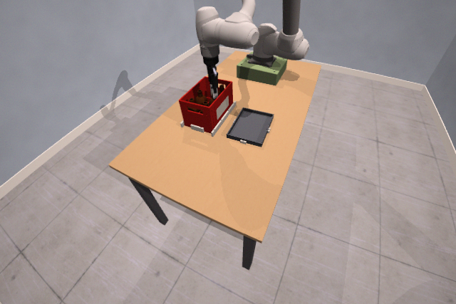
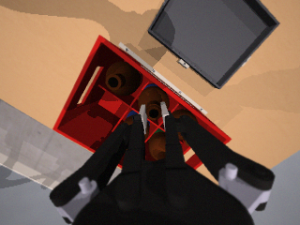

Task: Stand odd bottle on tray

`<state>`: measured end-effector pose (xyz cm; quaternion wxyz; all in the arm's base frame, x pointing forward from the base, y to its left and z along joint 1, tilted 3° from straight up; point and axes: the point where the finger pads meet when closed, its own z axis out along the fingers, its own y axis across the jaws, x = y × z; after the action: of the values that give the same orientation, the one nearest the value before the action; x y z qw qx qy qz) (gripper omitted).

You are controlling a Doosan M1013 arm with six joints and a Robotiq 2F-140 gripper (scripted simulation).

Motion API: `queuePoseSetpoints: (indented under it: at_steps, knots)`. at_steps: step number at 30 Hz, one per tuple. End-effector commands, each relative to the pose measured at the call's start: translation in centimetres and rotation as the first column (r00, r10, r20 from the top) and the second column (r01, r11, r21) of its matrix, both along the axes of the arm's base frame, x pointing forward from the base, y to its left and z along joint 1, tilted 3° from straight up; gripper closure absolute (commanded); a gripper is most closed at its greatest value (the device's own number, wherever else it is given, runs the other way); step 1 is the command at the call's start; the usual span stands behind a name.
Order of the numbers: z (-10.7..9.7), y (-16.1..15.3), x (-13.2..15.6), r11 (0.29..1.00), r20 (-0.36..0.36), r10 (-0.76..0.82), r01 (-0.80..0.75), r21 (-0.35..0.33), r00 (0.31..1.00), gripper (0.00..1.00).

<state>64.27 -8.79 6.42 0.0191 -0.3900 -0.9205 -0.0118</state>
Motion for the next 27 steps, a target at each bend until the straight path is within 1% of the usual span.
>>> queuePoseSetpoints:
  at_steps: [1,9,27]
  knots:
    - [0.8,0.4,0.2,1.0,0.002,-0.003,0.003,0.003,1.0,1.0]
    - [1.7,0.4,0.3,1.0,0.002,-0.003,0.003,0.003,1.0,1.0]
    - [3.1,0.3,0.5,1.0,0.002,-0.003,0.003,0.003,1.0,1.0]
